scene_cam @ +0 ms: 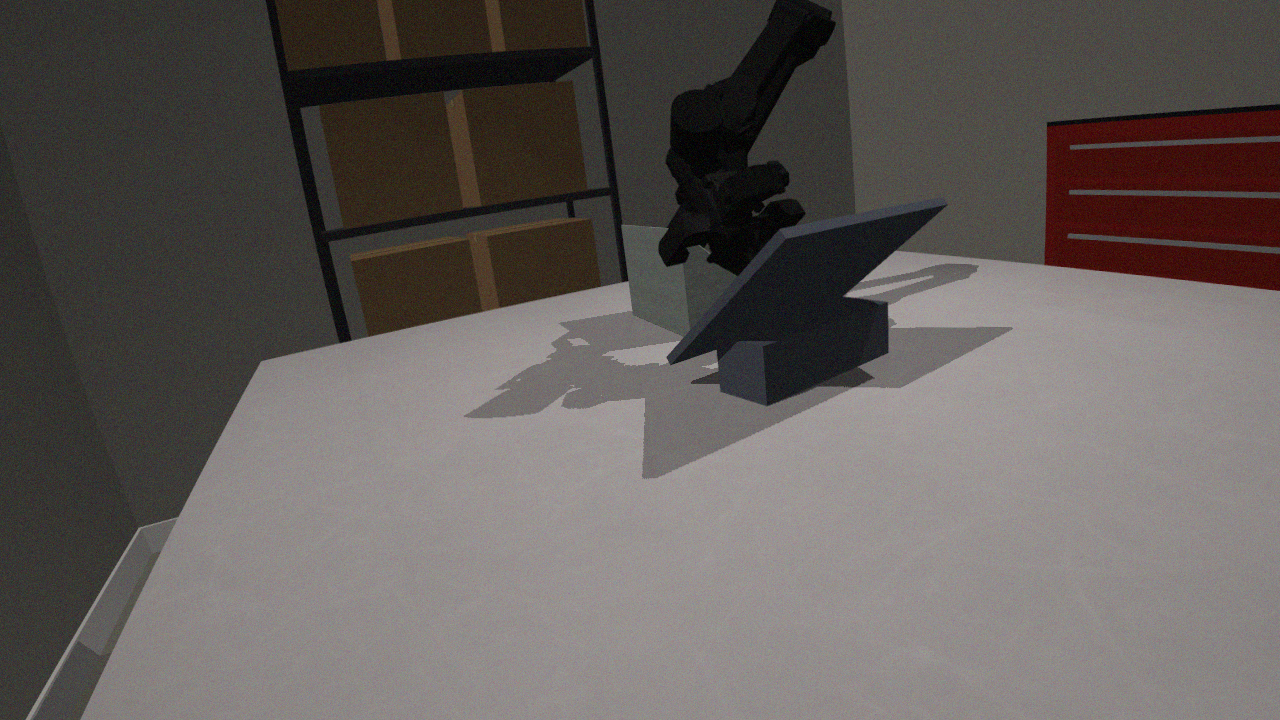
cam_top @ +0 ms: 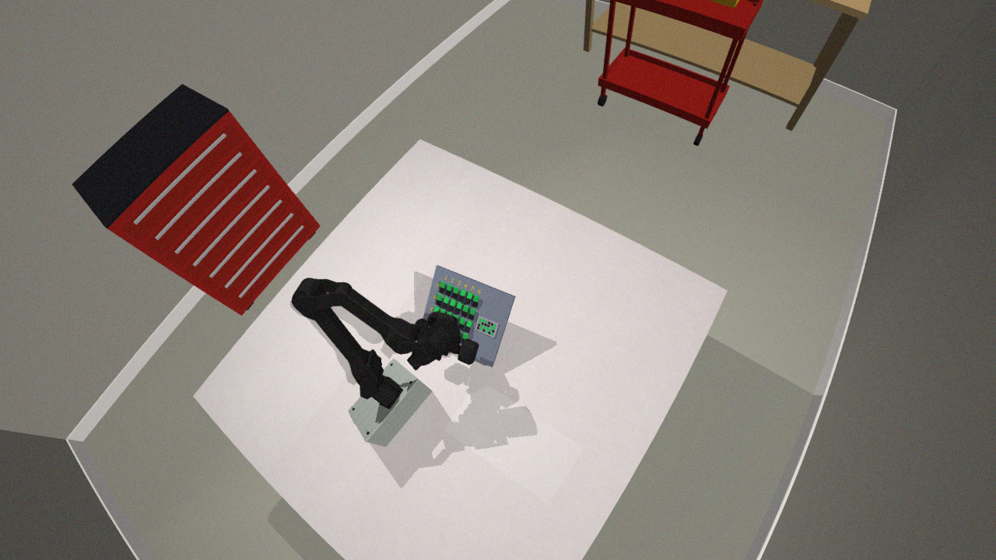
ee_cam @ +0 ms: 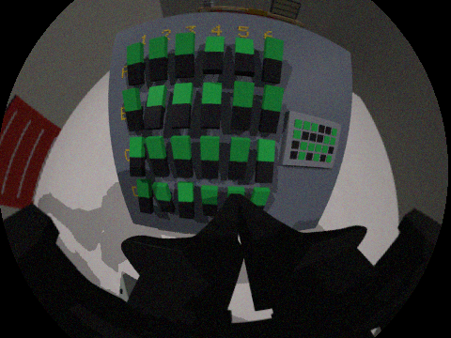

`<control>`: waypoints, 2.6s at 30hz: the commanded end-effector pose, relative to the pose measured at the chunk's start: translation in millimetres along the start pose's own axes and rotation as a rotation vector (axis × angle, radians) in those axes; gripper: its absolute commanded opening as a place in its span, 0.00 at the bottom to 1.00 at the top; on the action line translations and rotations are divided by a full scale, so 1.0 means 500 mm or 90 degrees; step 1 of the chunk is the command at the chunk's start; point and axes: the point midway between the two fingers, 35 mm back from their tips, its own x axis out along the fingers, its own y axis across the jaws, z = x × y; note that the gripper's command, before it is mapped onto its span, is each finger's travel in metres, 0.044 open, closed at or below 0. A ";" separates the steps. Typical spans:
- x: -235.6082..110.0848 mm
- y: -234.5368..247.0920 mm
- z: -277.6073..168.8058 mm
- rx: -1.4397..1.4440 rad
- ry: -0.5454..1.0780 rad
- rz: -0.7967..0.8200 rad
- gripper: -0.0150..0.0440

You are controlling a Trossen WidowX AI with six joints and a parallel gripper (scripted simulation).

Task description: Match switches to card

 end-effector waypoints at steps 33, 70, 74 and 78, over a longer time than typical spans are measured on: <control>0.008 -0.001 0.000 0.002 0.000 -0.002 0.25; -0.134 0.064 0.097 0.003 -0.015 -0.003 0.25; -0.134 0.064 0.097 0.003 -0.015 -0.003 0.25; -0.134 0.064 0.097 0.003 -0.015 -0.003 0.25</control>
